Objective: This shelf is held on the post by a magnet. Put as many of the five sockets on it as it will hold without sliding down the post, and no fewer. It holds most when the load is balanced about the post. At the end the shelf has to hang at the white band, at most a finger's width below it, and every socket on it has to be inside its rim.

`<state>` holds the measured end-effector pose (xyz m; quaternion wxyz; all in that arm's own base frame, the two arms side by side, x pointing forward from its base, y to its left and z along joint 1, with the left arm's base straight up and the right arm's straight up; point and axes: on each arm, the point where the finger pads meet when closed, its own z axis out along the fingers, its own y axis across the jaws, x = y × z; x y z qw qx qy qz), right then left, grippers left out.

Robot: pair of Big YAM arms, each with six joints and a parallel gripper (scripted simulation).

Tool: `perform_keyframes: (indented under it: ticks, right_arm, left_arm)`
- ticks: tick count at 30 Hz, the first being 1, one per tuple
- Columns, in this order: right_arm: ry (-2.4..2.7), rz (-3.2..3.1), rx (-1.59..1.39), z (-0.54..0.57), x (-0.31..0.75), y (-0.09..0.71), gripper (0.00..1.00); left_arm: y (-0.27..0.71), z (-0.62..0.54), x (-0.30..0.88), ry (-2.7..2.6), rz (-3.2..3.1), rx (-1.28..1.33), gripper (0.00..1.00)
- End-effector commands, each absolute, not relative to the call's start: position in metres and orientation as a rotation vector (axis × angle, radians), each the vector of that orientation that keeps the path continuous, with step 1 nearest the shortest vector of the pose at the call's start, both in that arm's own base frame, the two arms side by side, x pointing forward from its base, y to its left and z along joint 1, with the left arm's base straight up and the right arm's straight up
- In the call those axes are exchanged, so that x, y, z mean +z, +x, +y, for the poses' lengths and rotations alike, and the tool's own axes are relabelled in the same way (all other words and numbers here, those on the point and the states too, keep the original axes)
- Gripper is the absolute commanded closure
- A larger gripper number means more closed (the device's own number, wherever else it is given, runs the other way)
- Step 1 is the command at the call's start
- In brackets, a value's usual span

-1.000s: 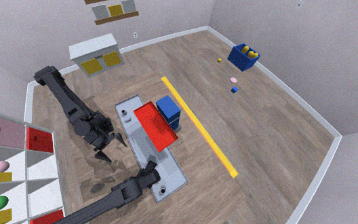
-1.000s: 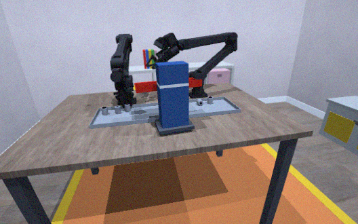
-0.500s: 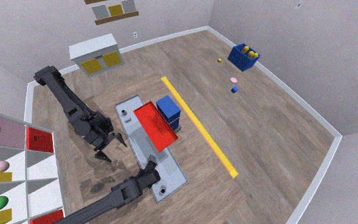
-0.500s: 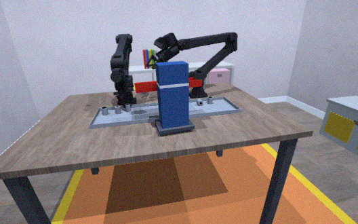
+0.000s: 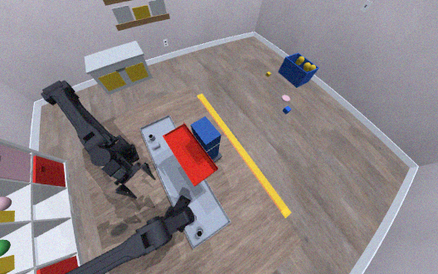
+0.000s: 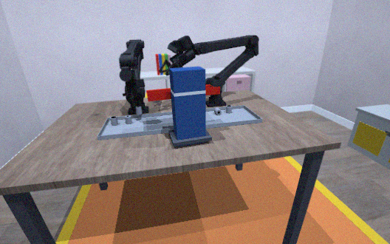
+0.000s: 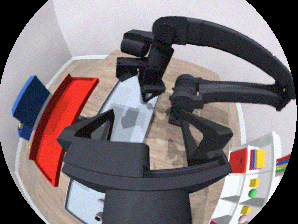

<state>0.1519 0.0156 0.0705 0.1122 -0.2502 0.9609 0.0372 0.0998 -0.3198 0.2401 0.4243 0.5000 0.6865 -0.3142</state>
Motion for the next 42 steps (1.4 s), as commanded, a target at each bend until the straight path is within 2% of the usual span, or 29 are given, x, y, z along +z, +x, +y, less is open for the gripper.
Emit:
perform_keyframes:
  ticks: [1,26,42]
  right_arm:
    - [-0.713,2.758,0.077,0.016,0.146,0.164,0.73]
    - [-0.718,2.770,0.093,0.054,0.298,0.188,0.73]
    - [-0.652,2.758,0.126,0.140,0.299,0.262,0.73]
  left_arm:
    - [0.103,-0.328,0.266,1.222,1.663,-0.812,0.00]
    - [0.103,-0.328,0.266,1.222,1.663,-0.812,0.00]
    - [0.134,-0.272,0.340,1.035,1.759,-0.710,0.00]
